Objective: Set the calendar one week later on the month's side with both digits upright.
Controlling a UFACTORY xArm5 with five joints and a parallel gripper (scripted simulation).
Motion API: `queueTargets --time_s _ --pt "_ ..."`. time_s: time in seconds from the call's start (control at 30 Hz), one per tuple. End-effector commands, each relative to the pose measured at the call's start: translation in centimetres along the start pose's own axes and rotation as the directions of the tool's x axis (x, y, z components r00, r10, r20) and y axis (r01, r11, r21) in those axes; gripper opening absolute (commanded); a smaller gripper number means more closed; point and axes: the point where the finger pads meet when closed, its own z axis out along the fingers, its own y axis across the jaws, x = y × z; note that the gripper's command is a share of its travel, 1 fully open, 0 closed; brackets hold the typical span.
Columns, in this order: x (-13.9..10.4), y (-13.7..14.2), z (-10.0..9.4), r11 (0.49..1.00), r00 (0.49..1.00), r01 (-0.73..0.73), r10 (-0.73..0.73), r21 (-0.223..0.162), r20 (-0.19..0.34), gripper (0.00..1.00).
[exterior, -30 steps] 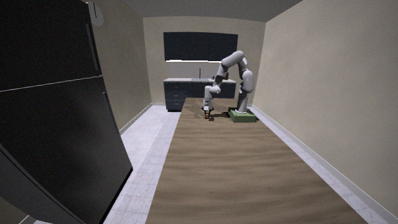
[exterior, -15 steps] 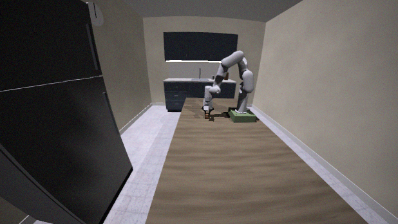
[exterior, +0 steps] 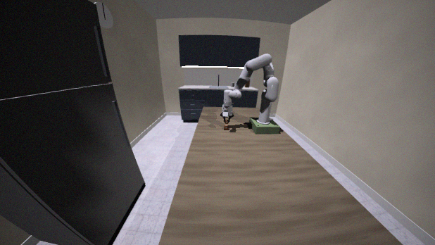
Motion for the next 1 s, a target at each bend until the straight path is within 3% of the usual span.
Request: queueTargets --time_s 0.0,0.2,0.67,0.83,0.97 --pt "0.0 0.0 -4.1 1.000 1.000 0.000 0.000 -0.002 0.000 0.27" --pt "0.0 0.1 -6.2 1.000 1.000 0.000 0.000 -0.002 0.000 0.27" --pt "0.1 0.1 -6.2 1.000 1.000 -0.012 0.012 -0.002 0.000 0.27" --pt "0.4 0.1 -6.2 0.998 0.998 -0.056 0.056 -0.002 0.000 0.27" --pt "1.4 0.3 -6.1 0.983 0.983 -0.182 0.182 -0.002 0.000 0.27"
